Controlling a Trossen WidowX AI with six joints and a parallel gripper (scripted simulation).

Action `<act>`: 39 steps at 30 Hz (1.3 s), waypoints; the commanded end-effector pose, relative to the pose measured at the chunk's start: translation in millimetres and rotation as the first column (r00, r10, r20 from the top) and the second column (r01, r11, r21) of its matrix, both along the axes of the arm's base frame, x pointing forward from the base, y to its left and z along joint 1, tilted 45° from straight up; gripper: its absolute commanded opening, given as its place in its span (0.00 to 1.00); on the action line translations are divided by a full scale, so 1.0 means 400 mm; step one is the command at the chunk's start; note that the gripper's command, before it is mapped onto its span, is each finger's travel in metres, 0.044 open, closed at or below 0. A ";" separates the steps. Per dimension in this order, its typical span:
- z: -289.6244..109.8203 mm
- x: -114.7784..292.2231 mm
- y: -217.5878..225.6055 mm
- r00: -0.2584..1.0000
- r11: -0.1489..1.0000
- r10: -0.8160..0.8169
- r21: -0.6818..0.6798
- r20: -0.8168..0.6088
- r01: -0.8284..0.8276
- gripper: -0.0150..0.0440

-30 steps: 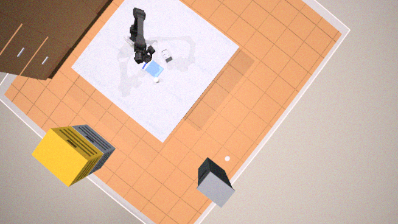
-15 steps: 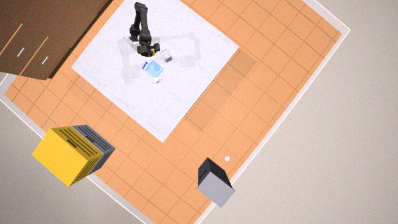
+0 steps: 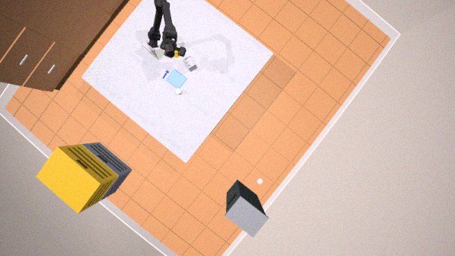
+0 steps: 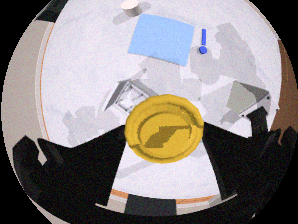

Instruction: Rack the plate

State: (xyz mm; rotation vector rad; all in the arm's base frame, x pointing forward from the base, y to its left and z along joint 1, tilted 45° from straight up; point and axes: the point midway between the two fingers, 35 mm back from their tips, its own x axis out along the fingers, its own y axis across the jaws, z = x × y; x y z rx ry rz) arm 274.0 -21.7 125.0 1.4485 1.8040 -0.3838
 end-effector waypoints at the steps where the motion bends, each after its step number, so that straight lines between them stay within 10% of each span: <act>1: 0.026 -0.025 0.036 0.987 0.994 -0.110 -0.005 -0.114 0.110 0.25; 17: 0.101 -0.103 0.131 0.775 0.890 -0.446 -0.128 -0.448 0.438 0.25; 39: -0.024 -0.131 0.162 0.910 0.906 -0.327 -0.357 -0.254 0.225 0.25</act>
